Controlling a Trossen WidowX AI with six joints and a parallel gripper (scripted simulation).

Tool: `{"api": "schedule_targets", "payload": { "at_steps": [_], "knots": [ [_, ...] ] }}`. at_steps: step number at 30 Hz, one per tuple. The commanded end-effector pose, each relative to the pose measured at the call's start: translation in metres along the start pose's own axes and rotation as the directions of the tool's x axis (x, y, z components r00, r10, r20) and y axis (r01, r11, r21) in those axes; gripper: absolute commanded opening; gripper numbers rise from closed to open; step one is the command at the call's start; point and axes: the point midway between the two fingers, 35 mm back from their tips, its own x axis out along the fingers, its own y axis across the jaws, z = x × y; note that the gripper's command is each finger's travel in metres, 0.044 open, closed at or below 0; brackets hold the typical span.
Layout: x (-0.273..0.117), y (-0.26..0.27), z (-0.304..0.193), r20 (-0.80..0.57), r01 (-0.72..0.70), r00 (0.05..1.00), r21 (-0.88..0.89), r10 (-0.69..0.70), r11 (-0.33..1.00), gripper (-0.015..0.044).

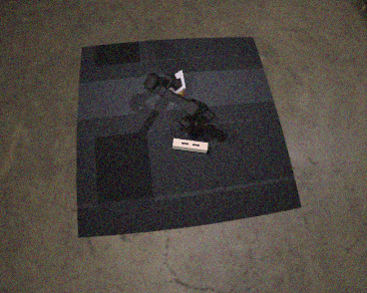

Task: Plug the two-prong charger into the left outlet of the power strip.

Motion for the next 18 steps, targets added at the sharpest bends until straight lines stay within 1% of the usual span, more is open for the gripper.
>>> {"api": "schedule_targets", "payload": {
  "at_steps": [1,18],
  "knots": [
    [0.002,0.0,0.005,0.004,-0.01,1.0,0.08,0.009,0.997,0.0],
    [0.012,0.0,0.02,0.012,-0.029,1.0,0.363,0.027,0.931,0.0]
  ]
}}
